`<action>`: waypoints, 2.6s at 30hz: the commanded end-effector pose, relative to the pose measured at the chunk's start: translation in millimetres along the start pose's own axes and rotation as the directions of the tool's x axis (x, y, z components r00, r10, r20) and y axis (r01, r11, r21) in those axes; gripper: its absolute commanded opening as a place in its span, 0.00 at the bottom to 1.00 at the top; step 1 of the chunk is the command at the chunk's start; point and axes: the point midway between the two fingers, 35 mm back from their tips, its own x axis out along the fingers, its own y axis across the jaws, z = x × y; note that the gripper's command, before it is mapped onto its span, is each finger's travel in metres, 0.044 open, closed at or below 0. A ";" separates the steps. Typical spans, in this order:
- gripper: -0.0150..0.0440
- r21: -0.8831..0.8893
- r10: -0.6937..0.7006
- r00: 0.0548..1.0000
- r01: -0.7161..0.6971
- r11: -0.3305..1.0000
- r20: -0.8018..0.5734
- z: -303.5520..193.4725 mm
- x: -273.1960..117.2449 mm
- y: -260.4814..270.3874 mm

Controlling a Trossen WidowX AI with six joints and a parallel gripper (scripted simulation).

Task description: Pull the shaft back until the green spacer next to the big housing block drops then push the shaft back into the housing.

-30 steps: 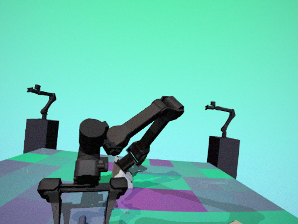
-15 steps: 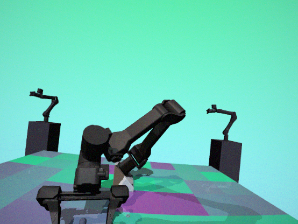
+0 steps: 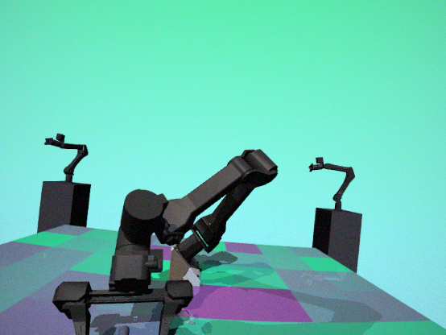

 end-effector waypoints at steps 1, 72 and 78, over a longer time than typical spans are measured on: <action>1.00 -0.001 -0.005 1.000 0.005 1.000 0.003 1.6 0.4 -1.0; 0.25 -0.001 -0.005 1.000 0.005 1.000 0.002 -11.7 -11.5 -0.5; 0.25 -0.001 -0.005 1.000 0.005 1.000 0.002 -12.2 -12.0 -0.5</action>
